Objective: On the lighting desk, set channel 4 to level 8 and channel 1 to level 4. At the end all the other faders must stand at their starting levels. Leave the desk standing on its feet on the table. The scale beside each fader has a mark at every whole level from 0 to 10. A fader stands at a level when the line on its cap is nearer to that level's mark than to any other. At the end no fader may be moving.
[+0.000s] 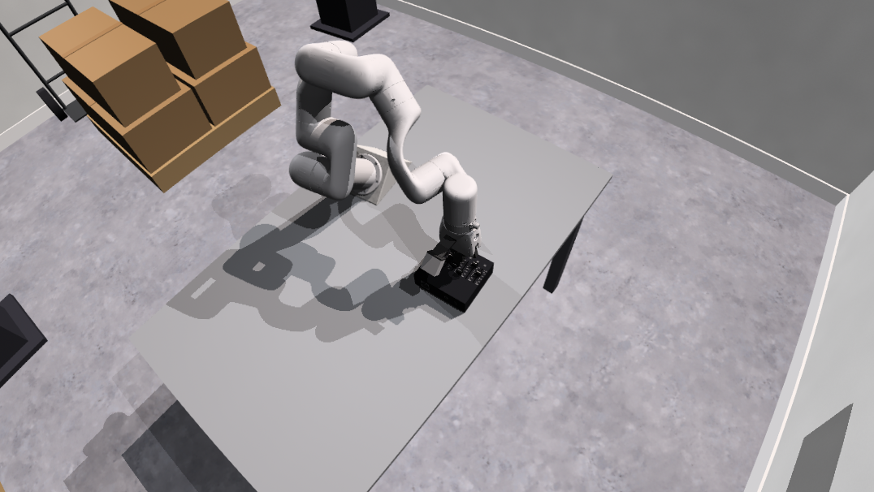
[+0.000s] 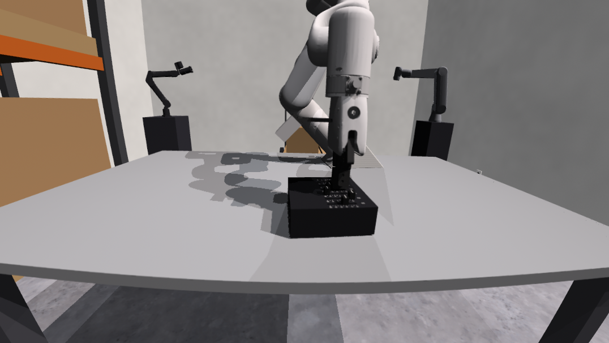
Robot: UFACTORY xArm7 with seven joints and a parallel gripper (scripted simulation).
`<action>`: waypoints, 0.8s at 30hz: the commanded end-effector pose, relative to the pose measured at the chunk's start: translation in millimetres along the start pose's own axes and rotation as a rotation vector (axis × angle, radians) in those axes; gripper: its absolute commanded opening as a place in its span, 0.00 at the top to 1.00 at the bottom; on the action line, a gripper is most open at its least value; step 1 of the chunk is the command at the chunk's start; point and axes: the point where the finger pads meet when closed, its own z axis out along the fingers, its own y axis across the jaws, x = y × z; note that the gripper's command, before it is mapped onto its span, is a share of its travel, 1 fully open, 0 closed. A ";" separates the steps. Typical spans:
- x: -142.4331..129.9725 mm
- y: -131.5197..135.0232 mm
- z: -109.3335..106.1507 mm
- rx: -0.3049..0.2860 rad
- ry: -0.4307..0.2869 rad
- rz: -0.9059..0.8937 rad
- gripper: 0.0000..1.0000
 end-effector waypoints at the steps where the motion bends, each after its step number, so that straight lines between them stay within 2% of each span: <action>1: 1.1 -1.3 -1.4 0.004 -0.001 0.000 1.00; 24: 4.4 -1.3 -1.4 0.004 -0.001 0.000 1.00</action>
